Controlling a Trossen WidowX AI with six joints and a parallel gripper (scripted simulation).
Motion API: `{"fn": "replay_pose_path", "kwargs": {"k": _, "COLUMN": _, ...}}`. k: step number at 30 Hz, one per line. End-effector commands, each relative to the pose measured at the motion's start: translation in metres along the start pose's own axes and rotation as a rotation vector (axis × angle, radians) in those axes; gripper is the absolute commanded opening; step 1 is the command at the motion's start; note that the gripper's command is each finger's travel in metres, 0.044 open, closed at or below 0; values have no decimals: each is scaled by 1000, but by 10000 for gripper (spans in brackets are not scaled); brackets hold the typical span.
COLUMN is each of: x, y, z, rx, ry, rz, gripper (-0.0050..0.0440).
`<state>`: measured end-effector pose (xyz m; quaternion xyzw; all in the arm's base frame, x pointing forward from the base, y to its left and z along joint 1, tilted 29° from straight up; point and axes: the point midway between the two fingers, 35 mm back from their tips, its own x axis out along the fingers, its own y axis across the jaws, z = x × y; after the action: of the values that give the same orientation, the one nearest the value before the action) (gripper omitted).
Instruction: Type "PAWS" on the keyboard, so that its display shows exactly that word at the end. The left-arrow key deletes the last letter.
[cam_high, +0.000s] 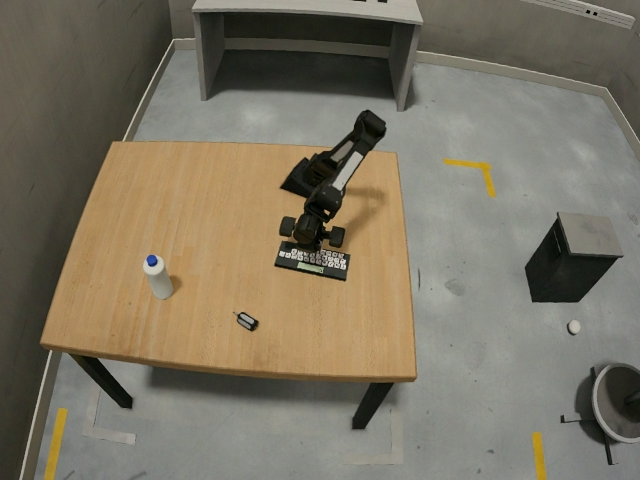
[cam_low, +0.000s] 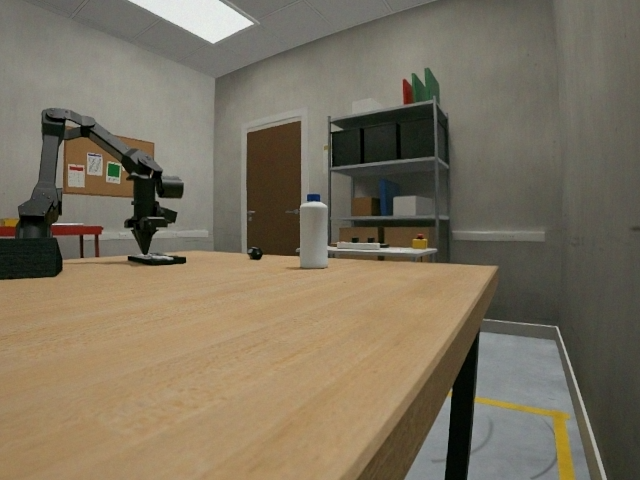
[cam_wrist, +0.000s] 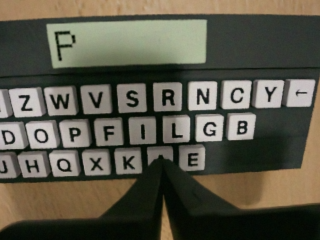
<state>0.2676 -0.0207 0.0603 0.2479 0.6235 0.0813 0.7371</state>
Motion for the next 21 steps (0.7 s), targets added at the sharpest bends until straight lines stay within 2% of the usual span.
{"fn": "replay_pose_path", "kwargs": {"k": 1, "x": 6, "y": 1, "z": 0, "rx": -1, "ry": -1, "rz": -1, "gripper": -50}}
{"fn": "replay_pose_path", "kwargs": {"k": 21, "x": 5, "y": 2, "z": 3, "rx": -10, "ry": -18, "rz": -1, "gripper": -50}}
